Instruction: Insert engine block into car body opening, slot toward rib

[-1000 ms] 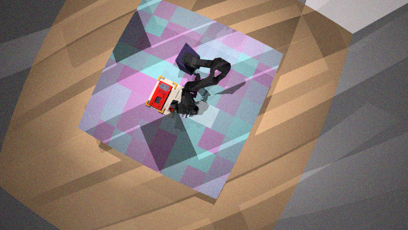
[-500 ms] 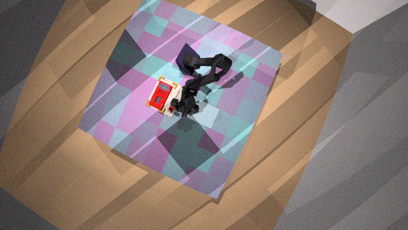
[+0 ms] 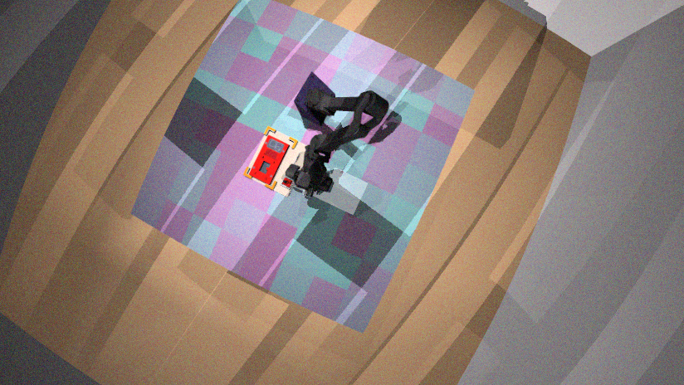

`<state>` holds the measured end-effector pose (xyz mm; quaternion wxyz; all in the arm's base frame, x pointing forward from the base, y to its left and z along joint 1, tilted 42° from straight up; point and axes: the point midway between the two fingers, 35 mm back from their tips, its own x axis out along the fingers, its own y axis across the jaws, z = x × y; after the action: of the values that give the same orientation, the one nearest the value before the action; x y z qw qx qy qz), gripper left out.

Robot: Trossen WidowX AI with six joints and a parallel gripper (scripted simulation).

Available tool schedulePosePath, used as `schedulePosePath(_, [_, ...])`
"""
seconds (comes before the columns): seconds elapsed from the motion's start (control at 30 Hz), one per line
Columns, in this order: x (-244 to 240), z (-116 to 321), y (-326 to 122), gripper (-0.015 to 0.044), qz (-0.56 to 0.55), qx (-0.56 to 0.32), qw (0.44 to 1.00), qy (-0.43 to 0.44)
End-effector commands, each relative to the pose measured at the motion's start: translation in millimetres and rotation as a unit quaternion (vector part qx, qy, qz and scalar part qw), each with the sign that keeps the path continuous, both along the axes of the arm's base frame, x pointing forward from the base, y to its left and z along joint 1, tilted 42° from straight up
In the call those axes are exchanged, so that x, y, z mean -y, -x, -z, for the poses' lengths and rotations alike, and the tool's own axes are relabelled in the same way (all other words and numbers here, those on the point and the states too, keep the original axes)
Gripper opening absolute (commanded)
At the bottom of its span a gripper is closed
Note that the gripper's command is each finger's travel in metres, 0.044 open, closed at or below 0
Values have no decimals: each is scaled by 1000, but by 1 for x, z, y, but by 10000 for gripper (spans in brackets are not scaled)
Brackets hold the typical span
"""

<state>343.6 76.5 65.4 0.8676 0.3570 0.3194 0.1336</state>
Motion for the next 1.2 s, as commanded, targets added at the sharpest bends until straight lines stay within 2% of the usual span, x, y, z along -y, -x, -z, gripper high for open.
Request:
schedulePosePath(0.0, [0, 1, -4, 440, 18, -36, 999, -36])
schedulePosePath(0.6, [4, 9, -17, 440, 126, -220, 947, -197])
schedulePosePath(1.17, [7, 12, -23, 440, 253, -385, 822, -334])
